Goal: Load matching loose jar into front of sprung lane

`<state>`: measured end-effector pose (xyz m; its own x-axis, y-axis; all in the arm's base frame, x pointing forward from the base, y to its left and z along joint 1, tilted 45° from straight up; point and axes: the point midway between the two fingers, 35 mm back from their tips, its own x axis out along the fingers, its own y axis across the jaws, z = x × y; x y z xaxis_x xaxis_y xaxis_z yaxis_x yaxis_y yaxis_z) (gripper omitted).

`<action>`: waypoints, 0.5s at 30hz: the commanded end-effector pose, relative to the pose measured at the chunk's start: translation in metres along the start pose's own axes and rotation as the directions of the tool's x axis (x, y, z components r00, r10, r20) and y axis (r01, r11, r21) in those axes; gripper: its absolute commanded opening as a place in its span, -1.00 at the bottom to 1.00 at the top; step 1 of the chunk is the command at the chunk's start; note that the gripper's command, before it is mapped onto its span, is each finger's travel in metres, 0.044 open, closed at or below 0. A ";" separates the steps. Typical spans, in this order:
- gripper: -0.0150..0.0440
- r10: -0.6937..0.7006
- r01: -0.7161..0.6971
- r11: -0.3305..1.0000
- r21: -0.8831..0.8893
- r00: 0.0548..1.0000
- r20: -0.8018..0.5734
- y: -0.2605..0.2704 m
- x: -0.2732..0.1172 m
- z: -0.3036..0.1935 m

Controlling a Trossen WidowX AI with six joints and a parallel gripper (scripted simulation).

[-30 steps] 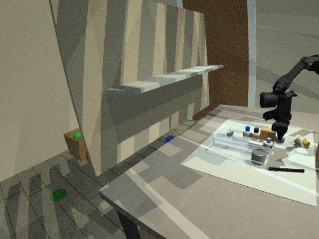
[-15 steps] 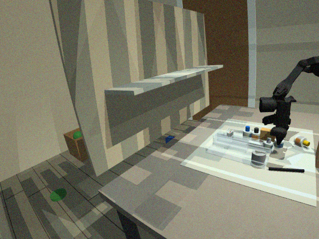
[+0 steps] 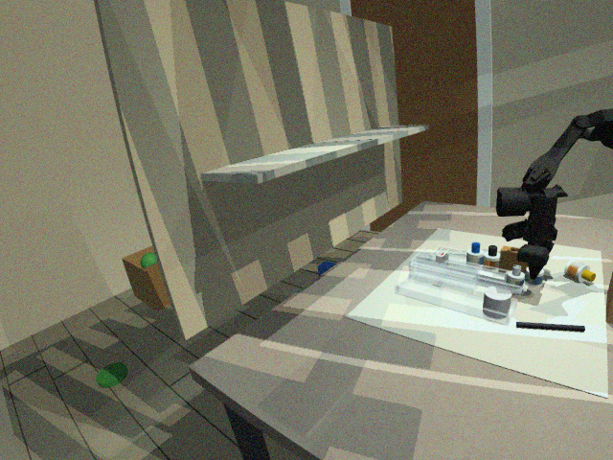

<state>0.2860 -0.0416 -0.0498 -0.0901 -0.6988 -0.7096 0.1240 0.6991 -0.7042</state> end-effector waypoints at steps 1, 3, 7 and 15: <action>-0.49 -0.003 0.003 1.000 -0.003 1.000 0.004 0.000 -0.001 0.003; -0.49 -0.003 0.003 1.000 -0.003 1.000 0.004 0.000 -0.001 0.004; -0.49 -0.002 0.003 1.000 -0.003 1.000 0.004 0.000 -0.001 0.005; -0.49 -0.002 0.002 1.000 -0.003 1.000 0.004 0.000 -0.001 0.008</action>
<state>0.2885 -0.0426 -0.0502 -0.0976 -0.6995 -0.7080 0.1165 0.6985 -0.7061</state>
